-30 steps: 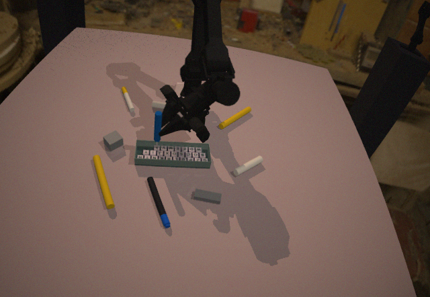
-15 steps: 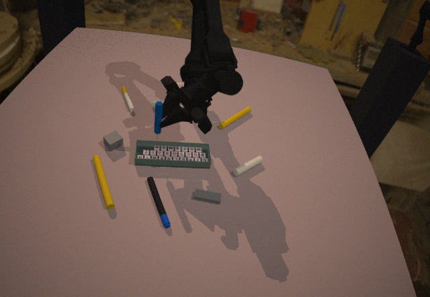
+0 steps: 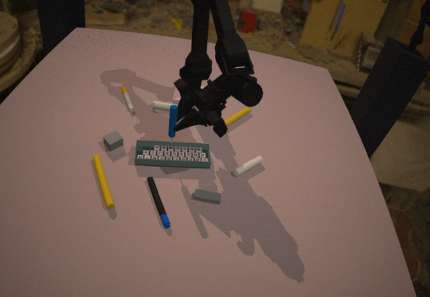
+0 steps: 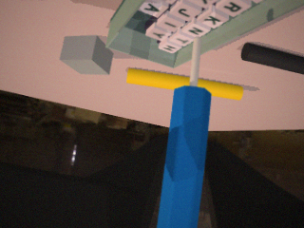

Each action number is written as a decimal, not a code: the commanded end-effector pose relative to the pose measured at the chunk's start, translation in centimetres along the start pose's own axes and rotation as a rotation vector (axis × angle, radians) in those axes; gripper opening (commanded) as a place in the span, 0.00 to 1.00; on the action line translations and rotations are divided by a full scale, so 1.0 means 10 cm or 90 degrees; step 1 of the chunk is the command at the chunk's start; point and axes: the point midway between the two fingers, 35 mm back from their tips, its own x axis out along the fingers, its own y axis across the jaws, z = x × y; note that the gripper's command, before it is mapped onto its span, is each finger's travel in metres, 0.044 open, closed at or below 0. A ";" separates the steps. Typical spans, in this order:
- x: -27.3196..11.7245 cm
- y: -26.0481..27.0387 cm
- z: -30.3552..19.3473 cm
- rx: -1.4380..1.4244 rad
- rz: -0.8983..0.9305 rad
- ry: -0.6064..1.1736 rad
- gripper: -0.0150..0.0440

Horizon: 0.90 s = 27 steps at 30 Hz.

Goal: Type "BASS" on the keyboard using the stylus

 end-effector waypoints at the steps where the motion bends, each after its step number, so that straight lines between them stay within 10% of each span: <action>1: -0.14 -0.14 0.06 0.000 0.001 0.006 0.25; 21: -0.12 -0.21 0.26 -0.001 -0.001 0.010 0.25; 27: -0.10 -0.21 0.29 -0.001 -0.001 0.010 0.39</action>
